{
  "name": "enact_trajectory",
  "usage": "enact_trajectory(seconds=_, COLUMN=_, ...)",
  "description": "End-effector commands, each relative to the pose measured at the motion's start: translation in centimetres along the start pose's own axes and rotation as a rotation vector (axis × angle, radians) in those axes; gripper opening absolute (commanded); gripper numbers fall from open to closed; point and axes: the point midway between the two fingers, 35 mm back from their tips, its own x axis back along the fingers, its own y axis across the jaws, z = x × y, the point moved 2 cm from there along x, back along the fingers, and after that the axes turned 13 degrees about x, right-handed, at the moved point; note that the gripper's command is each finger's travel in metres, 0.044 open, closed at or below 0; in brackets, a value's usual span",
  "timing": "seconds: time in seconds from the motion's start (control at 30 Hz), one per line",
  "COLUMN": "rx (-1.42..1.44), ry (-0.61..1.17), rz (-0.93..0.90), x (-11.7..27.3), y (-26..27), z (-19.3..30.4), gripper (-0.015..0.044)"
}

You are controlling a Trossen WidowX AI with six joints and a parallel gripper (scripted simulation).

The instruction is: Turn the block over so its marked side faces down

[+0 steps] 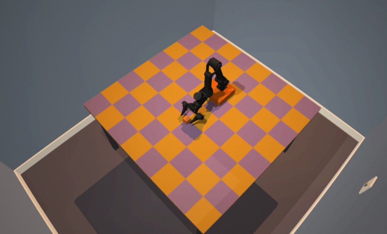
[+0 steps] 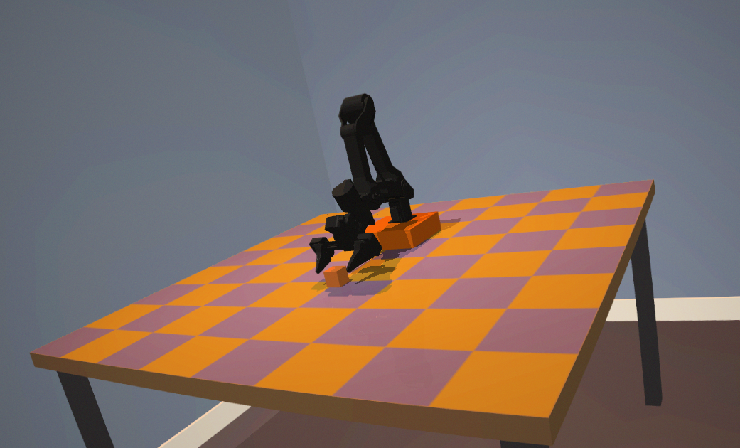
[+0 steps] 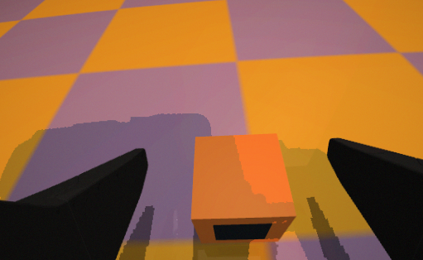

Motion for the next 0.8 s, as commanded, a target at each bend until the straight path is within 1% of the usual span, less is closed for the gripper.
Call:
enact_trajectory(seconds=0.0, rx=0.005, ry=-0.003, rz=0.005, x=0.0, y=-0.1, z=-0.1, gripper=0.0440)
enact_trajectory(seconds=0.2, rx=0.005, ry=0.021, rz=-0.001, x=-0.2, y=-0.1, z=-0.2, gripper=0.0440)
enact_trajectory(seconds=0.37, rx=0.006, ry=0.194, rz=-0.041, x=-0.6, y=-0.4, z=-2.0, gripper=0.0440)
enact_trajectory(seconds=0.5, rx=0.006, ry=0.339, rz=-0.074, x=0.9, y=-0.8, z=-3.8, gripper=0.0440)
enact_trajectory(seconds=0.63, rx=0.004, ry=0.480, rz=-0.106, x=4.0, y=-1.3, z=-5.8, gripper=0.0440)
enact_trajectory(seconds=0.77, rx=0.003, ry=0.505, rz=-0.111, x=4.8, y=-1.4, z=-6.1, gripper=0.0440)
